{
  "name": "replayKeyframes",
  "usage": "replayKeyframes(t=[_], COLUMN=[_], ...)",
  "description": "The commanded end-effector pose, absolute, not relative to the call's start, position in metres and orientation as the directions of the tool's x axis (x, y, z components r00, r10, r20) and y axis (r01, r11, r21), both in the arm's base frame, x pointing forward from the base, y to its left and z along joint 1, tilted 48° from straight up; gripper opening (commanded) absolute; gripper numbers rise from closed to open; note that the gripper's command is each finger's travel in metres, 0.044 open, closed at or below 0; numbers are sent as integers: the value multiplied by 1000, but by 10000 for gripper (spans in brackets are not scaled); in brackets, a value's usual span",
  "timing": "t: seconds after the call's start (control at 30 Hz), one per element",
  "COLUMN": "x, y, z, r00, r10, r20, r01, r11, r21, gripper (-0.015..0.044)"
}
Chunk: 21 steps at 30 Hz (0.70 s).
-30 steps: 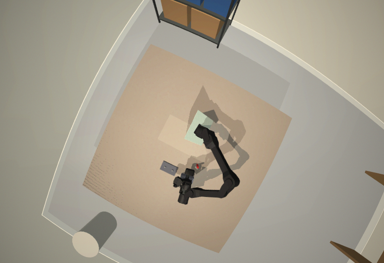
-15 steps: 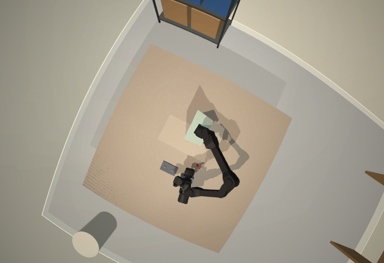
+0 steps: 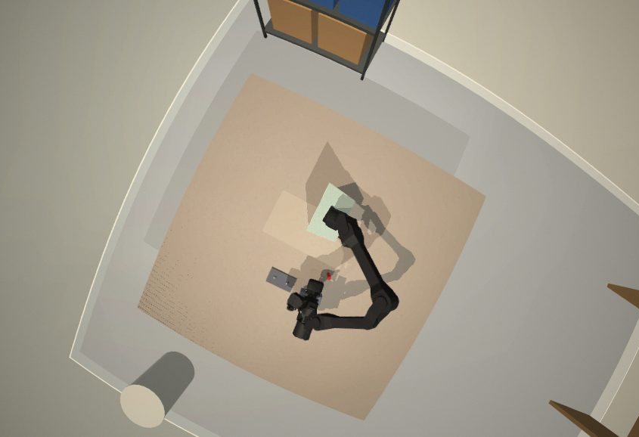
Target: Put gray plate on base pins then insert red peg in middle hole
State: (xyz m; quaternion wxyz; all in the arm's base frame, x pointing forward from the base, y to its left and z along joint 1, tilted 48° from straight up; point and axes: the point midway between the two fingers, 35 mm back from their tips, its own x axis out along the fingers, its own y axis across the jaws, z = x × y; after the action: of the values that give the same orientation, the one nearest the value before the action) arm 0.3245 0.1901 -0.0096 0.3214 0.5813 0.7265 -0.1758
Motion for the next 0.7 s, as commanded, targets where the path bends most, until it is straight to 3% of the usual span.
replayKeyframes(t=[0.0,0.67], x=[332,336], y=[182,139], z=[2,45], r00=[-101,-101], r10=[731,728], r20=[-675,-678], r01=[955,955], r11=[261,262], r21=[140,139], gripper=[0,0])
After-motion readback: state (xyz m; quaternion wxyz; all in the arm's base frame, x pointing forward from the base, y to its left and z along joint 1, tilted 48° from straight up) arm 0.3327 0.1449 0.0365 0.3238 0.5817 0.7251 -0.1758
